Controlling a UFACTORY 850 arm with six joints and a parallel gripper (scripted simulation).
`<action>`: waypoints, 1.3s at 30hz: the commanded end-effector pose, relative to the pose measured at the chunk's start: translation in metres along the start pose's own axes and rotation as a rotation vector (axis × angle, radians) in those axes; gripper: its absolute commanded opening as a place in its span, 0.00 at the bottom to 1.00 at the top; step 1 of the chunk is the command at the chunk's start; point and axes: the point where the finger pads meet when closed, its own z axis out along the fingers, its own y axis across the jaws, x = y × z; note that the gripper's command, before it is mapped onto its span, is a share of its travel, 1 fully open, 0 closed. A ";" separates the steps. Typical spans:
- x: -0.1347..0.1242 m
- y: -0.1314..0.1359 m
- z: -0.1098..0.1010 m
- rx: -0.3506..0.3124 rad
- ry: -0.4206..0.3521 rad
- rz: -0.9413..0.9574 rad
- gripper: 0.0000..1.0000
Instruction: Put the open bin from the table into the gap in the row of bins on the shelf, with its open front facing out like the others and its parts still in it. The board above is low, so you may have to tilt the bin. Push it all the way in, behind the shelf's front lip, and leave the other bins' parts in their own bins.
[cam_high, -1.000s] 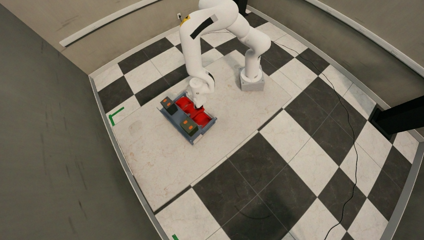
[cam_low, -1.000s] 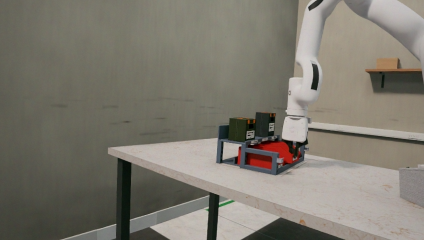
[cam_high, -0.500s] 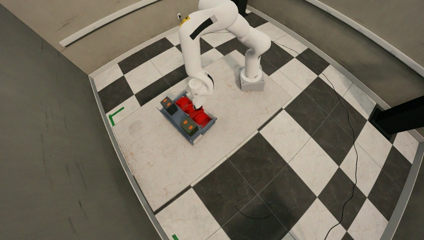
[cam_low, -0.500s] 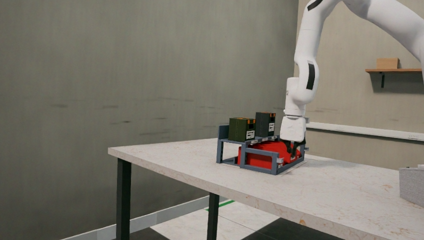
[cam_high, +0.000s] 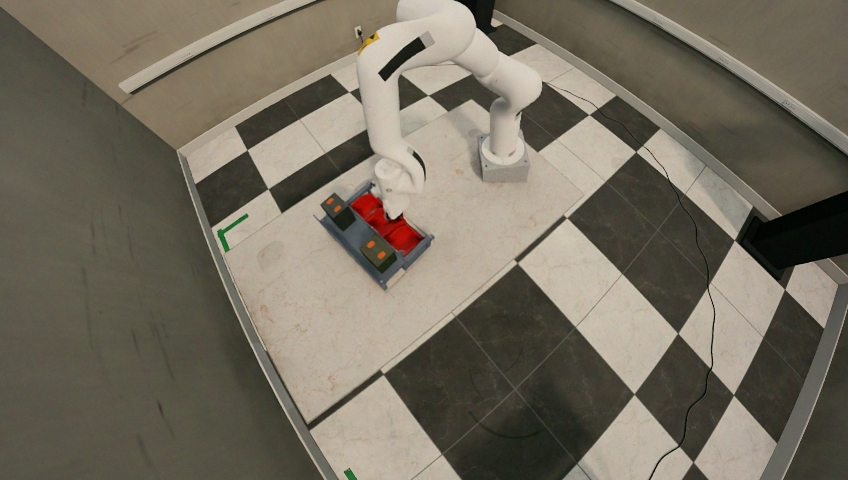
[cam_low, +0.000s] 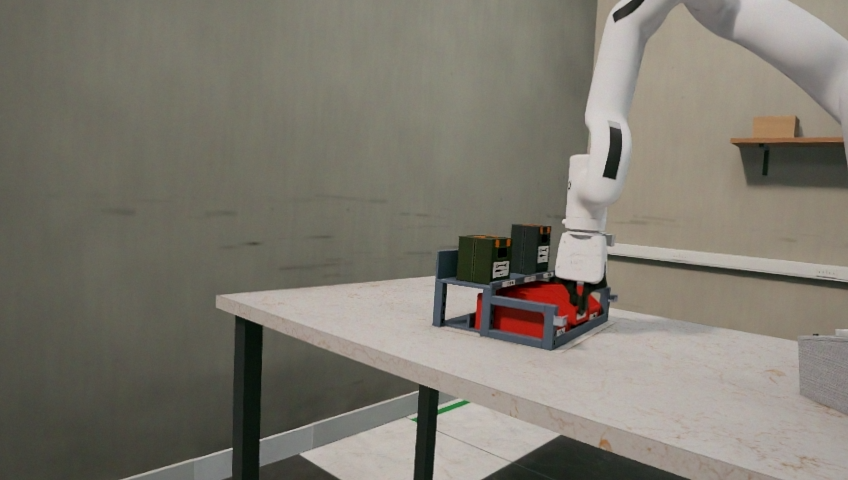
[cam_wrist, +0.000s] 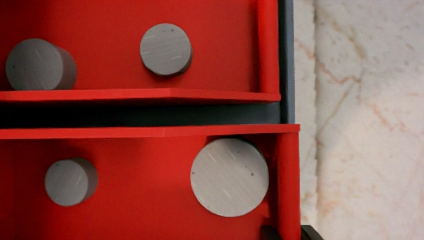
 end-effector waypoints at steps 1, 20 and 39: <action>0.000 -0.001 -0.001 0.002 0.000 0.000 0.00; 0.000 -0.012 -0.001 0.002 0.000 0.000 0.00; 0.000 -0.014 0.006 0.002 0.000 0.000 0.00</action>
